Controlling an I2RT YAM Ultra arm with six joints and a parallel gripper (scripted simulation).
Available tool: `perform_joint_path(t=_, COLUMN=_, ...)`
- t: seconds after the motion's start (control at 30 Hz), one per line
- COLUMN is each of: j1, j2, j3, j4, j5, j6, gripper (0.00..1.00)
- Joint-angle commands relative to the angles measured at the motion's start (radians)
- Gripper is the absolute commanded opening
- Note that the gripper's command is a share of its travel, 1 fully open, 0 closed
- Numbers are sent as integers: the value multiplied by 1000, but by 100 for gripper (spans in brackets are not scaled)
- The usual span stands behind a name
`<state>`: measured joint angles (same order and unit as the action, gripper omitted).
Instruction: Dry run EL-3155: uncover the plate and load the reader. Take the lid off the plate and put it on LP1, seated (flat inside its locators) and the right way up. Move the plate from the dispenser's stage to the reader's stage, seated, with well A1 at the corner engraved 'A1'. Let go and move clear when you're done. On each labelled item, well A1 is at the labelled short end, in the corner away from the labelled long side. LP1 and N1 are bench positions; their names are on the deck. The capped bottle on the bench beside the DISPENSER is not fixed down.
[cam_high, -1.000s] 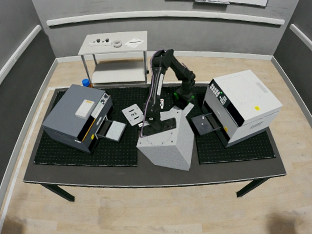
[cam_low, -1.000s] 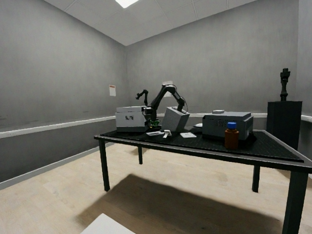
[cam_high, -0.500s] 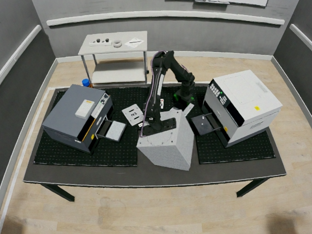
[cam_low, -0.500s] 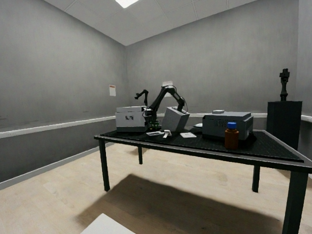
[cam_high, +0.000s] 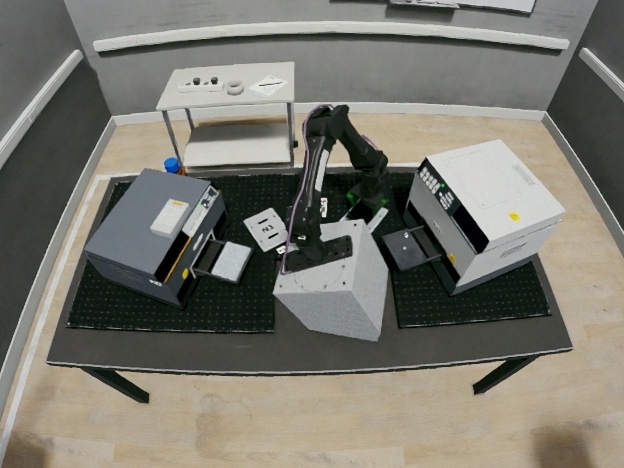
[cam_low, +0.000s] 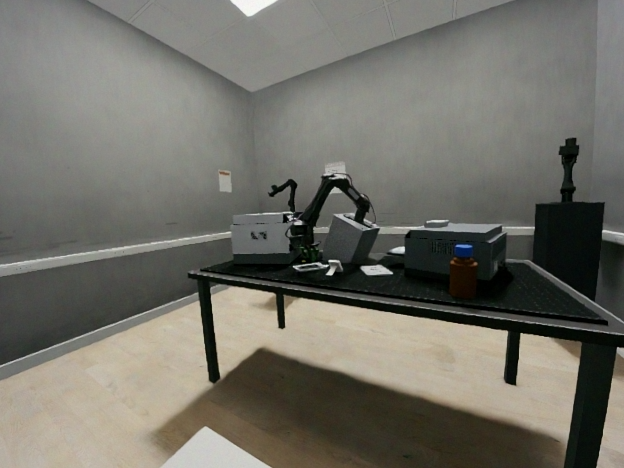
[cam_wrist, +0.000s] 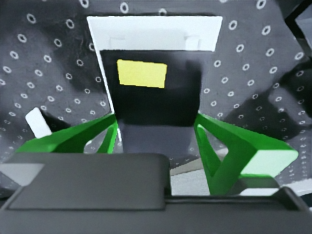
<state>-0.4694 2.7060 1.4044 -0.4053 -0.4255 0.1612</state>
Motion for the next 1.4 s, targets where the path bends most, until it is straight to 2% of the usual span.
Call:
perform_joint_path(t=0.0, j1=-3, j2=13, j3=39, j4=25, j5=-2, j6=16, gripper=85)
perform_joint_path(t=0.67, j1=28, j2=78, j3=58, j4=82, j5=-5, j6=45, gripper=85)
perform_joint_path(t=1.03, j1=18, j2=43, j3=60, j4=62, j5=-5, j6=40, gripper=85)
perform_joint_path(t=1.37, j1=15, j2=37, j3=12, j4=75, j5=-4, j6=37, gripper=85)
